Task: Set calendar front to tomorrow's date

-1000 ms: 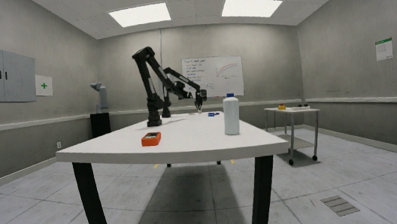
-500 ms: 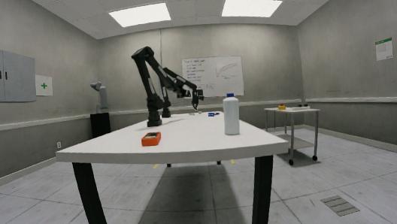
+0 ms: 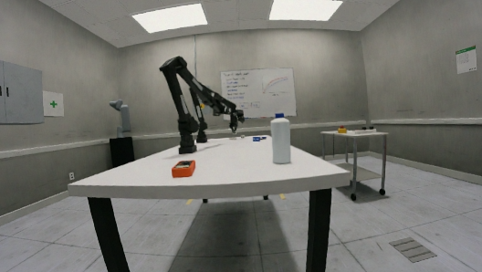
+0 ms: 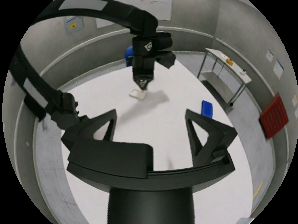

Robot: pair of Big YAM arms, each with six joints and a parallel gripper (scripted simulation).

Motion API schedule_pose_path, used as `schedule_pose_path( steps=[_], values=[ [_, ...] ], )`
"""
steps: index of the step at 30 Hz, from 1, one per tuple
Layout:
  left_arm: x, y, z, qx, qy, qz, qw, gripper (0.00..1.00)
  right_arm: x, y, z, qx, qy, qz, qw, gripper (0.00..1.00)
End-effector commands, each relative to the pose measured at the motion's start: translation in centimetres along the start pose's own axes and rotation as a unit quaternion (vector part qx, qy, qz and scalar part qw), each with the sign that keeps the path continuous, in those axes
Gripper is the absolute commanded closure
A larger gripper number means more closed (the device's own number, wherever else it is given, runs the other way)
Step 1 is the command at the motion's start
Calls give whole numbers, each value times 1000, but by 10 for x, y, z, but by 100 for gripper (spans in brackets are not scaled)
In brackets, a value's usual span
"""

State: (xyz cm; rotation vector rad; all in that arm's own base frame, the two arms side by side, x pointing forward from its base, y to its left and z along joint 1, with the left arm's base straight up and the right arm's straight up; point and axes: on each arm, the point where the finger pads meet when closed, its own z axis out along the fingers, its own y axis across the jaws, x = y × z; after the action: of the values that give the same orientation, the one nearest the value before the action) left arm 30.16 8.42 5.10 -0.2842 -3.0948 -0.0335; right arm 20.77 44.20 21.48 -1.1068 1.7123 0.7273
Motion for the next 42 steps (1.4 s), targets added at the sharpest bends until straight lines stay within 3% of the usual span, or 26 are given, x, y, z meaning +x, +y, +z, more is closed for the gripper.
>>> schedule_pose_path(
  steps=[1, 13, 21, 33, 42],
  values=[
    [13, 15, -7, 1, -19, 140, 990, 75, -73, 15, -5, -19, -45, -15, 999, 0],
    [41, 33, -2, -5, -18, 296, 955, 75, -106, 40, -13, -62, -49, -31, 996, 0],
    [38, 41, -8, -14, -24, 287, 958, 75, -103, 39, -8, -70, -47, -34, 996, 0],
    [46, 33, 21, 5, -9, 287, 958, 75, -103, 40, -8, -73, -47, -34, 996, 0],
    [21, 40, 17, -15, -21, 299, 954, 75, -100, 40, -8, -73, -41, -34, 996, 0]
  ],
)
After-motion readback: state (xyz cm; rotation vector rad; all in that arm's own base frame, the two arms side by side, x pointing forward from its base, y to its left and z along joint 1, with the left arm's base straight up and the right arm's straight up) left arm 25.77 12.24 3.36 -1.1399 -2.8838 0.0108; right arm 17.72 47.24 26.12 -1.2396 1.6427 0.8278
